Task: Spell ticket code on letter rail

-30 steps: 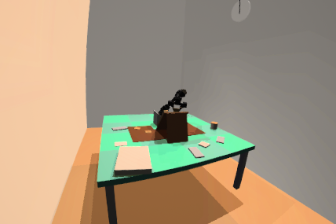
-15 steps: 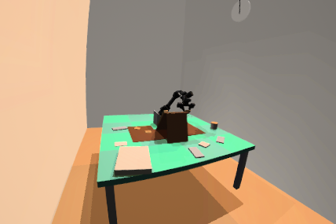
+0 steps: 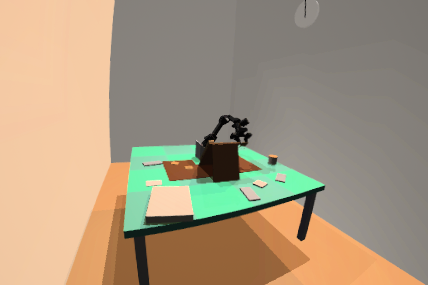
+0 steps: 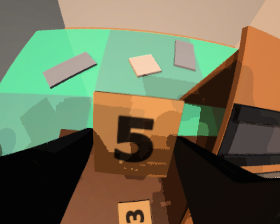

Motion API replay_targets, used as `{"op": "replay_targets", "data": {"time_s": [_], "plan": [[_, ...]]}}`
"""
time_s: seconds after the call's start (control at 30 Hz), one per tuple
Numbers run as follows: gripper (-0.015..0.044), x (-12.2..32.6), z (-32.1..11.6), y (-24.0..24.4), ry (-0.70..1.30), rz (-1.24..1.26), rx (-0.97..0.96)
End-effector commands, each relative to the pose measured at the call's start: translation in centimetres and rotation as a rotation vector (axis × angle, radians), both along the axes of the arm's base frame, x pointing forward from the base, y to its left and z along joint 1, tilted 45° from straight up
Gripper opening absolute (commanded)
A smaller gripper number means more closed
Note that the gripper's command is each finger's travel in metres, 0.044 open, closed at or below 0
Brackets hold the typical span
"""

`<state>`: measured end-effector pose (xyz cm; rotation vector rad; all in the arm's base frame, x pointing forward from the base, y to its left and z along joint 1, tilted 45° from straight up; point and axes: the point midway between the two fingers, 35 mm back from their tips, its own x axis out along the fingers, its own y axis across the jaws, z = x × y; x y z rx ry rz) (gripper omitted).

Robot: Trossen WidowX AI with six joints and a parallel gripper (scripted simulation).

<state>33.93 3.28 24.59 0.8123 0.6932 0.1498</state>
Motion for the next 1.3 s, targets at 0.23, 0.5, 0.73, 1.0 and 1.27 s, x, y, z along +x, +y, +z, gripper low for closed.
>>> {"op": "replay_targets", "data": {"time_s": [0.23,0.5,0.73,1.0,1.27], "plan": [[0.0,2.1,-2.1,1.4,0.017,0.0,0.006],[0.0,2.1,-2.2,1.4,0.017,0.0,0.006],[0.0,2.1,-2.2,1.2,0.017,0.0,0.005],[0.0,2.0,-2.5,1.0,0.017,0.0,0.005],[0.0,1.9,-2.9,0.8,0.017,0.0,0.005]]}}
